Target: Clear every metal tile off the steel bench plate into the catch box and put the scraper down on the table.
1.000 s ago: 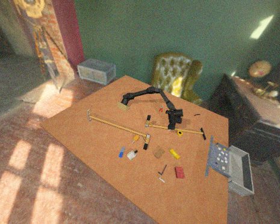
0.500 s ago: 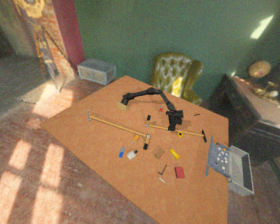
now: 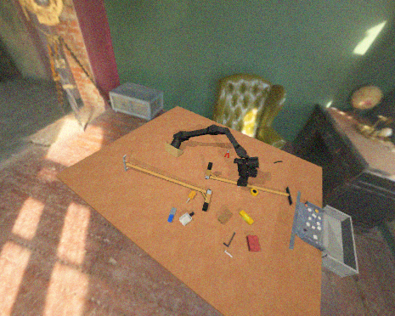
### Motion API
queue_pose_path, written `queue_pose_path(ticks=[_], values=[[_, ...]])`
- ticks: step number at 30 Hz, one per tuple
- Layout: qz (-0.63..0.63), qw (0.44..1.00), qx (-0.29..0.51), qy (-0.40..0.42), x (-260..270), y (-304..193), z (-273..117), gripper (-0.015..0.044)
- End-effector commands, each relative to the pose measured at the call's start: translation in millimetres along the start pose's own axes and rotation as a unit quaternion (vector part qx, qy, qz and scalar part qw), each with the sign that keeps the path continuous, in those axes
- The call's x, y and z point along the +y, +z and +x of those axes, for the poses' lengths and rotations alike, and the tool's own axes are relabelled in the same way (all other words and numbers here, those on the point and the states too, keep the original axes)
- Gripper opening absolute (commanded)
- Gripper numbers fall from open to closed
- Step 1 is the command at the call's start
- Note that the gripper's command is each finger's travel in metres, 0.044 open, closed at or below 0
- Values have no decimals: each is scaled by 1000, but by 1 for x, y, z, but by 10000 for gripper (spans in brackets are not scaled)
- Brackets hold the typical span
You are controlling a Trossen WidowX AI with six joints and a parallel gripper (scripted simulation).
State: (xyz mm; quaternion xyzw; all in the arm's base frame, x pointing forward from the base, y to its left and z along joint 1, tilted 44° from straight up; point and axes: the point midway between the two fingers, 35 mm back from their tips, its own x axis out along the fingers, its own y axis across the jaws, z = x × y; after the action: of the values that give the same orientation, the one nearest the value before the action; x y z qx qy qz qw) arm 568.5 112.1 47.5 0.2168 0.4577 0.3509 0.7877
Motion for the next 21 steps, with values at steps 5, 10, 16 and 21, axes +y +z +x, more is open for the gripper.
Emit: queue_pose_path(ticks=[5,10,16,21], values=[[1,1000,0,0,-1,1,-2,0],[0,1000,-1,-1,-2,9,-17,0],[0,1000,0,-2,-2,17,-35,0],[0,1000,1,-1,-1,23,-50,0]])
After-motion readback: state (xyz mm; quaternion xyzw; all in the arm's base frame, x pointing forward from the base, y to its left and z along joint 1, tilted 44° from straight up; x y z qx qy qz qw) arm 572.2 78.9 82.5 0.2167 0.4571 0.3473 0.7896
